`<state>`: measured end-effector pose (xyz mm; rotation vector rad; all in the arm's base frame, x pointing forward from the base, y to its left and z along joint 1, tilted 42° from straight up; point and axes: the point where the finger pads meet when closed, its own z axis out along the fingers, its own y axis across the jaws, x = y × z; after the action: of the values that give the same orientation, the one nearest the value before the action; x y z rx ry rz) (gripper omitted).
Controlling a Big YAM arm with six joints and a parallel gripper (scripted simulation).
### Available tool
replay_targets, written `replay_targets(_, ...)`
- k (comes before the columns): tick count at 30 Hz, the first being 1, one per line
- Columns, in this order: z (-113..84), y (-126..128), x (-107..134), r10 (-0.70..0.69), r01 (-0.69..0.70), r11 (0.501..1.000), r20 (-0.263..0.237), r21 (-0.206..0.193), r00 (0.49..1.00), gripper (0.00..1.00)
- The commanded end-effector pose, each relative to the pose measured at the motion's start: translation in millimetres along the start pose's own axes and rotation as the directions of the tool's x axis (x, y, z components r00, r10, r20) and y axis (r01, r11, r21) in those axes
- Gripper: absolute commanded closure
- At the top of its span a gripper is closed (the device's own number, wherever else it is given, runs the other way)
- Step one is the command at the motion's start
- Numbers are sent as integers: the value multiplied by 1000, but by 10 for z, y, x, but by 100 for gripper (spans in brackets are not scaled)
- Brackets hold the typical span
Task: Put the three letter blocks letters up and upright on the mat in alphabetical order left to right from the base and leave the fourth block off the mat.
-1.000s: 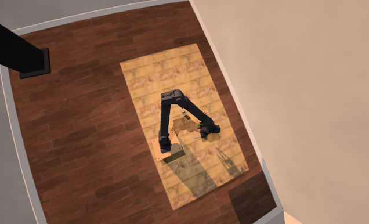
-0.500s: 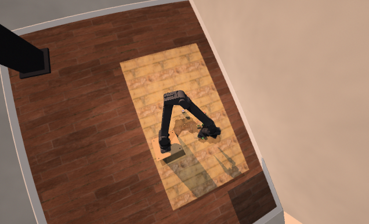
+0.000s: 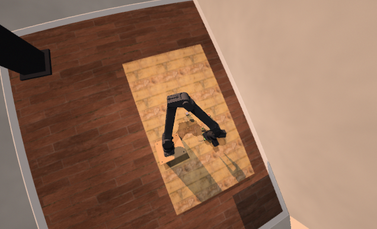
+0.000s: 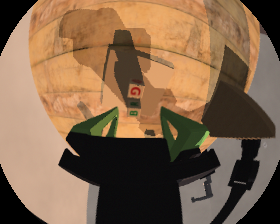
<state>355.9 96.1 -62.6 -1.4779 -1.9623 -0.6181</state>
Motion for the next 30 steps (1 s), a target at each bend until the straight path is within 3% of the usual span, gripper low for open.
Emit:
replay_targets(1,-120,108,12,178,-174,982,52,-75,983,35)
replay_targets(7,-120,108,13,178,-174,982,52,-75,983,35)
replay_targets(12,-44,51,-31,198,-195,979,44,-53,979,35)
replay_targets(30,-36,53,-30,195,-193,980,44,-52,980,35)
